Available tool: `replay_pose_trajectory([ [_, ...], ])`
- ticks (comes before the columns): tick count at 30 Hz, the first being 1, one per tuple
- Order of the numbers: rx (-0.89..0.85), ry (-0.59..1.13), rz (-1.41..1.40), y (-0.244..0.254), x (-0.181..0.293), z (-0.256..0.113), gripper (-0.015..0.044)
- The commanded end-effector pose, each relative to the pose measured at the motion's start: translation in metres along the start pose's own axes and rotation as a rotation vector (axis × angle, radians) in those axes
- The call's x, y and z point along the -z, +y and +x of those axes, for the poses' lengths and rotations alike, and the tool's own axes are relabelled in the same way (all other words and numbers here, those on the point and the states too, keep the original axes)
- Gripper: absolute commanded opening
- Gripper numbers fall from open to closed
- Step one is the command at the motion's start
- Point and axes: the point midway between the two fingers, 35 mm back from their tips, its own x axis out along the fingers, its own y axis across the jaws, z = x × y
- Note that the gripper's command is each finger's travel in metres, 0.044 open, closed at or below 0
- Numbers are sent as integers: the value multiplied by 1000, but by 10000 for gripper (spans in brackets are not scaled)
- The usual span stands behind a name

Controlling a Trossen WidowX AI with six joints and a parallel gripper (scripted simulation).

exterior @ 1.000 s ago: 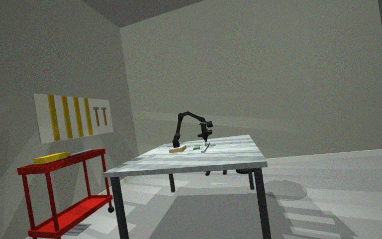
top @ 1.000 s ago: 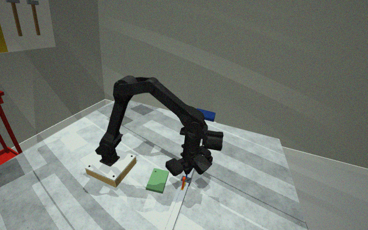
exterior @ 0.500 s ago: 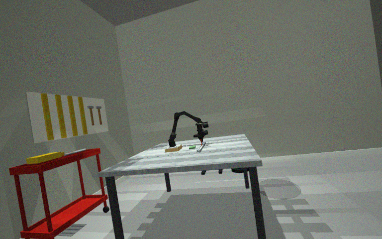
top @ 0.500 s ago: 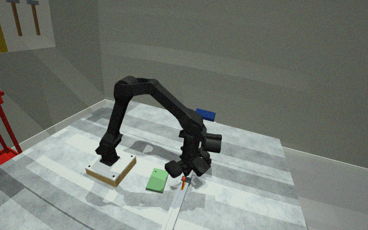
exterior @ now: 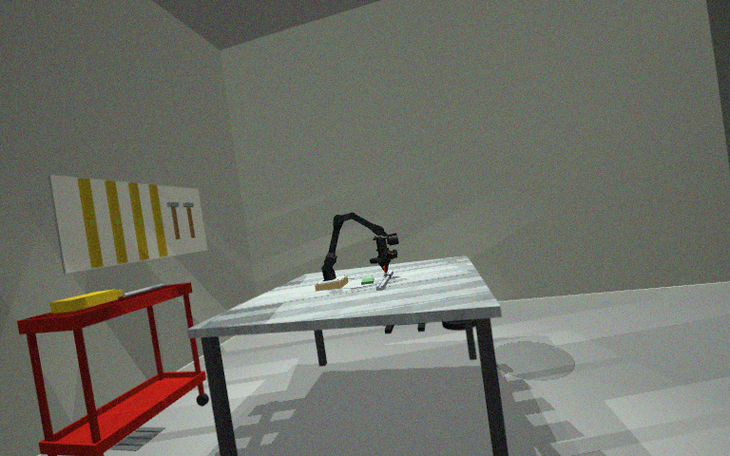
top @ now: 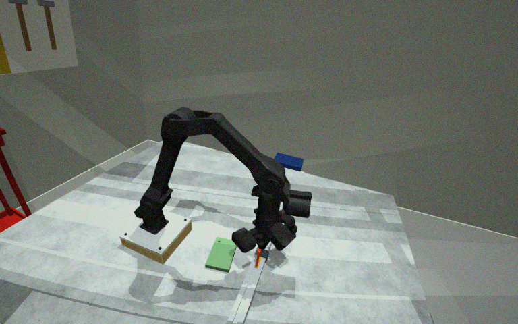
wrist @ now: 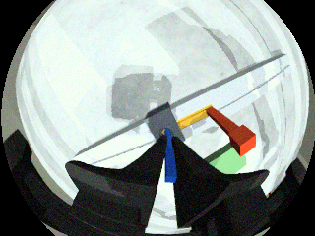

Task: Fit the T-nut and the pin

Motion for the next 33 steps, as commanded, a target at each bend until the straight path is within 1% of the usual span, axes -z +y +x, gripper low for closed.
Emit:
replay_pose_trajectory([
  [1, 8, 3, 0, -1, 1, 2, -150],
  [33, 32, 43, -1, 2, -2, 1, -150],
])
